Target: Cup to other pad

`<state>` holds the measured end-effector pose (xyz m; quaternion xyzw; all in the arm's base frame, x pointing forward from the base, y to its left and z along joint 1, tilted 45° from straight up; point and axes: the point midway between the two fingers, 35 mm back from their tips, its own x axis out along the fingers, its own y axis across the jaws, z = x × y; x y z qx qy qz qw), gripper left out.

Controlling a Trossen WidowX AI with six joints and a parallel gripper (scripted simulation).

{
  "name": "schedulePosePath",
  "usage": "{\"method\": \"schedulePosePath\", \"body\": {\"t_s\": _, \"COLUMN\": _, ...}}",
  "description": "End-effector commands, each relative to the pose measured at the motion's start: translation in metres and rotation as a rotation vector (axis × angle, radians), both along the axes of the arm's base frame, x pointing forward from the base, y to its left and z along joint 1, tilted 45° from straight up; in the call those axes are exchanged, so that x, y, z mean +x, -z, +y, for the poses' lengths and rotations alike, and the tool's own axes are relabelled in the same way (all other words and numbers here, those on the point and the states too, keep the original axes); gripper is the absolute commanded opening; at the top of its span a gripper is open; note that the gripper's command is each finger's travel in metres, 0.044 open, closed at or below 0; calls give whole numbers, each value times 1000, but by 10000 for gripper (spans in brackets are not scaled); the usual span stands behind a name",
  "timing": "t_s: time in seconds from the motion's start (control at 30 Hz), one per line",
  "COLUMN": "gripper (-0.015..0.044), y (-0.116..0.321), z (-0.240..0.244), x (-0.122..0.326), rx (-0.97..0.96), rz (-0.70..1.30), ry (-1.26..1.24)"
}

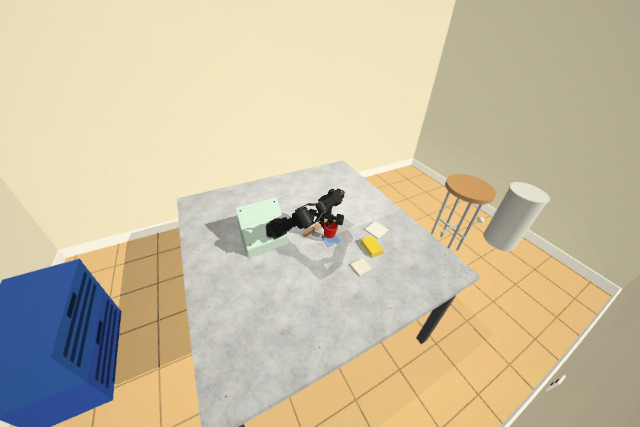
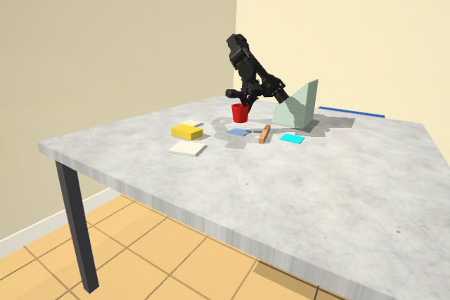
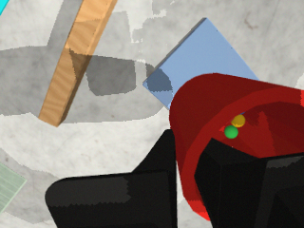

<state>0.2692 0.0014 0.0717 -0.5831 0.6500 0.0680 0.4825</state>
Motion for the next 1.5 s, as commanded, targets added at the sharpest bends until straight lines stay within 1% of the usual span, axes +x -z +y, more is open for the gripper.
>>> {"method": "schedulePosePath", "body": {"t_s": 0.0, "gripper": 0, "y": 0, "z": 0, "x": 0, "rx": 0, "rz": 1, "ry": -1}}
{"method": "schedulePosePath", "body": {"t_s": 0.2, "gripper": 0, "y": 4, "z": 4, "x": -2, "rx": 2, "rz": 0, "ry": 0}}
{"method": "schedulePosePath", "body": {"t_s": 1.47, "gripper": 0, "y": 71, "z": 73, "x": -32, "rx": 13, "rz": -3, "ry": 2}}
